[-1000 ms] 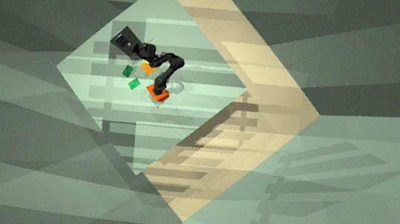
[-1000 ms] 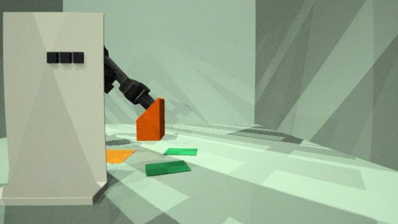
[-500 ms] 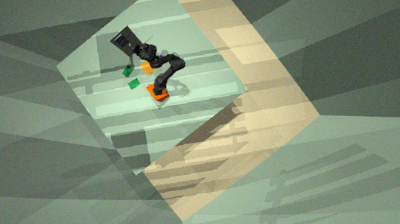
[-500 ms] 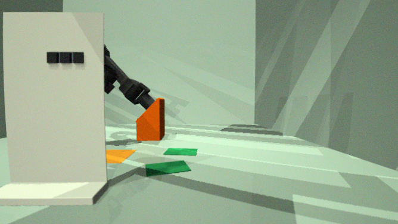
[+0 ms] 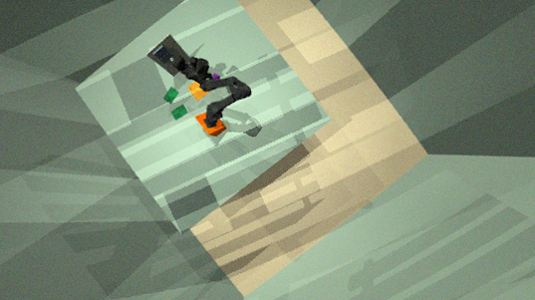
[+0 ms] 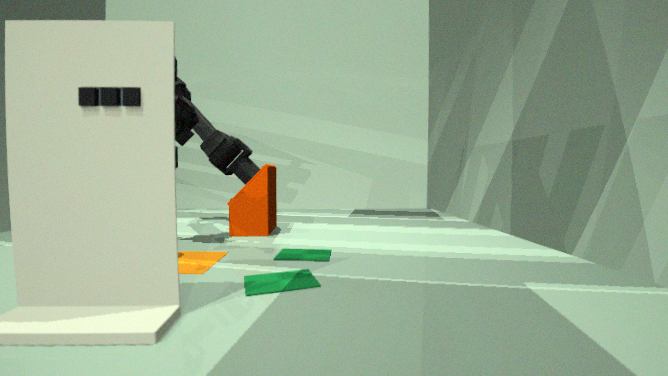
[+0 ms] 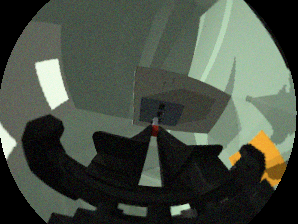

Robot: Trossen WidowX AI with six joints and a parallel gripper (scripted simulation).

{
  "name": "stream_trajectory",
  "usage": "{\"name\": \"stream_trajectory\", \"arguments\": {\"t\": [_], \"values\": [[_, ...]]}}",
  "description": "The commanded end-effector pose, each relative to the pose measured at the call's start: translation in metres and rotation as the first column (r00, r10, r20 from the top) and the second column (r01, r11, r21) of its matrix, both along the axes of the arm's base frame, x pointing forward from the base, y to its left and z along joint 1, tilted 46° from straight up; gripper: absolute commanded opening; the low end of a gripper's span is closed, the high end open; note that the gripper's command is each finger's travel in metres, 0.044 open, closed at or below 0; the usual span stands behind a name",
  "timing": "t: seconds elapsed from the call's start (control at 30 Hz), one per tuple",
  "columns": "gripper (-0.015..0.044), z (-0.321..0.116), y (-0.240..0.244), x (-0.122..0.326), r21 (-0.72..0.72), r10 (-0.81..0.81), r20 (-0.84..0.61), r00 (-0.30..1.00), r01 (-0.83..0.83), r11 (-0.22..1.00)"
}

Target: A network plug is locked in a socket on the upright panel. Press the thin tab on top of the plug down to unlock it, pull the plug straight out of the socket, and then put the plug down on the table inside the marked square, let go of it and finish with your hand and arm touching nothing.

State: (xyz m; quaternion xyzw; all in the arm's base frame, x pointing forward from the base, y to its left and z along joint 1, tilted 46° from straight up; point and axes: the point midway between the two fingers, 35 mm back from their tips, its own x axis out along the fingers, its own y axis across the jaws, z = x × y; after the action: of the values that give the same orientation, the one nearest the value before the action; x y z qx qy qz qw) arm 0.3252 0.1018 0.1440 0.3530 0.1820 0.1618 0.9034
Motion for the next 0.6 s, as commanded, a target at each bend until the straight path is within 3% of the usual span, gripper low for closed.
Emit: {"name": "stream_trajectory", "arguments": {"t": [0.0,0.4,0.57], "values": [[0.0,0.008,0.006,-0.004,0.004,-0.001,0.005,1.0,0.001,1.0],[0.0,0.027,0.02,-0.02,0.006,0.002,0.005,1.0,-0.002,1.0],[0.0,0.015,0.014,-0.018,0.014,-0.059,-0.043,0.997,0.059,0.998]]}}
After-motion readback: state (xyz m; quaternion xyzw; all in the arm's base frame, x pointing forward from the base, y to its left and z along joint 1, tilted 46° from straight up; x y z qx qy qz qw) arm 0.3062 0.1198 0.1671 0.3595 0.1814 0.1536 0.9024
